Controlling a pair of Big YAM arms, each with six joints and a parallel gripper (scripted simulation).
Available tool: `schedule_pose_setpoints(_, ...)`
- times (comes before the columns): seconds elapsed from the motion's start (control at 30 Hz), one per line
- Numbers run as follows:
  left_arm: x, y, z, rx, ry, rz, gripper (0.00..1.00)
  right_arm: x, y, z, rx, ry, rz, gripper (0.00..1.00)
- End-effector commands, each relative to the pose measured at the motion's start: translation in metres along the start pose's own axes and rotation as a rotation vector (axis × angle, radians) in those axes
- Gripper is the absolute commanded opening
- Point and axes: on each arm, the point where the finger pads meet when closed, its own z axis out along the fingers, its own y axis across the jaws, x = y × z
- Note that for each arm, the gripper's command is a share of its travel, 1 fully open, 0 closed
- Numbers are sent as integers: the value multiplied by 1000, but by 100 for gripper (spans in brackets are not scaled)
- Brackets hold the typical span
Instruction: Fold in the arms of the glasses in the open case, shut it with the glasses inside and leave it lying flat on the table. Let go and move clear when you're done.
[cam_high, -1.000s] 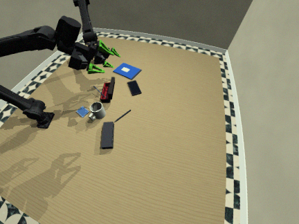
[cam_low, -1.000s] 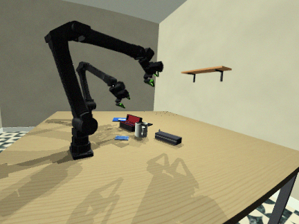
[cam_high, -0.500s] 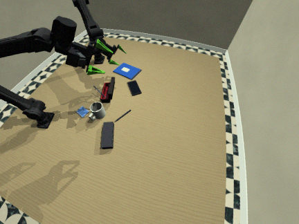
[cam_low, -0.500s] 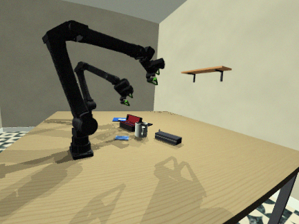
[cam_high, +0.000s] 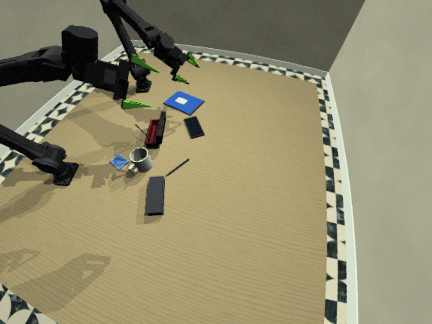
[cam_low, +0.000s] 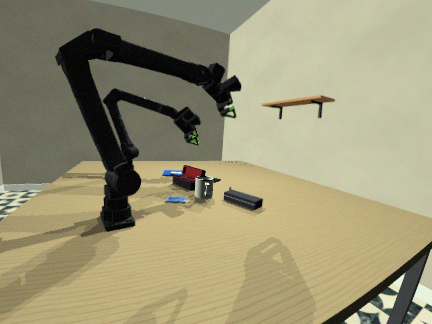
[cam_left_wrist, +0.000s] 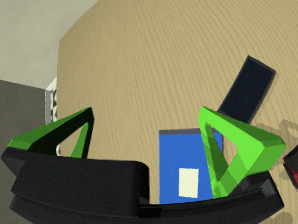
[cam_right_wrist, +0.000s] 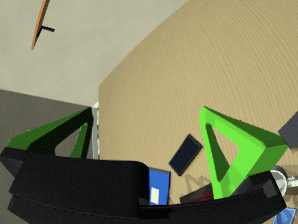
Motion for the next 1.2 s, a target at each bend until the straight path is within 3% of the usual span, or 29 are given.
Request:
schedule_pose_setpoints(0.0, -53, 51, -17, -37, -125, -165, 100, -26, 15, -17, -72, -71, -128, 100)
schedule_pose_setpoints(0.07, -53, 51, -17, -37, -125, -165, 100, -26, 15, -17, -72, -71, -128, 100)
schedule_pose_setpoints(0.13, -51, 55, 3, -34, -106, -186, 100, -25, 8, -6, -61, -70, -168, 100)
schedule_pose_setpoints(0.2, -55, 73, 5, -42, -129, -234, 100, -35, 16, -20, -90, -107, -213, 100)
schedule_pose_setpoints(0.37, -71, 133, -12, -80, -234, -372, 100, -51, 19, -30, -114, -168, -324, 100)
schedule_pose_setpoints(0.5, -72, 163, 5, -96, -256, -440, 100, -60, 19, -35, -122, -212, -413, 100)
schedule_pose_setpoints(0.53, -78, 182, -15, -113, -307, -472, 100, -62, 19, -36, -124, -224, -436, 100)
schedule_pose_setpoints(0.63, -78, 192, -16, -120, -322, -490, 100, -64, 18, -36, -124, -233, -458, 100)
schedule_pose_setpoints(0.7, -74, 200, 4, -122, -308, -507, 100, -62, 7, -20, -102, -225, -499, 100)
schedule_pose_setpoints(0.73, -75, 211, 2, -129, -324, -524, 100, -69, 16, -37, -123, -260, -521, 100)
schedule_pose_setpoints(0.8, -75, 233, -3, -150, -358, -560, 100, -76, 19, -45, -129, -294, -566, 100)
schedule_pose_setpoints(0.83, -74, 243, -5, -158, -374, -576, 100, -79, 19, -47, -130, -306, -589, 100)
schedule_pose_setpoints(0.9, -79, 271, -32, -188, -447, -612, 100, -86, 24, -53, -134, -340, -634, 100)
schedule_pose_setpoints(1.1, -72, 326, -31, -234, -516, -679, 100, -98, 20, -61, -119, -410, -767, 100)
schedule_pose_setpoints(1.13, -73, 339, -48, -252, -554, -689, 100, -100, 19, -61, -115, -420, -789, 100)
schedule_pose_setpoints(1.17, -73, 339, -48, -252, -554, -689, 100, -100, 19, -61, -115, -420, -789, 100)
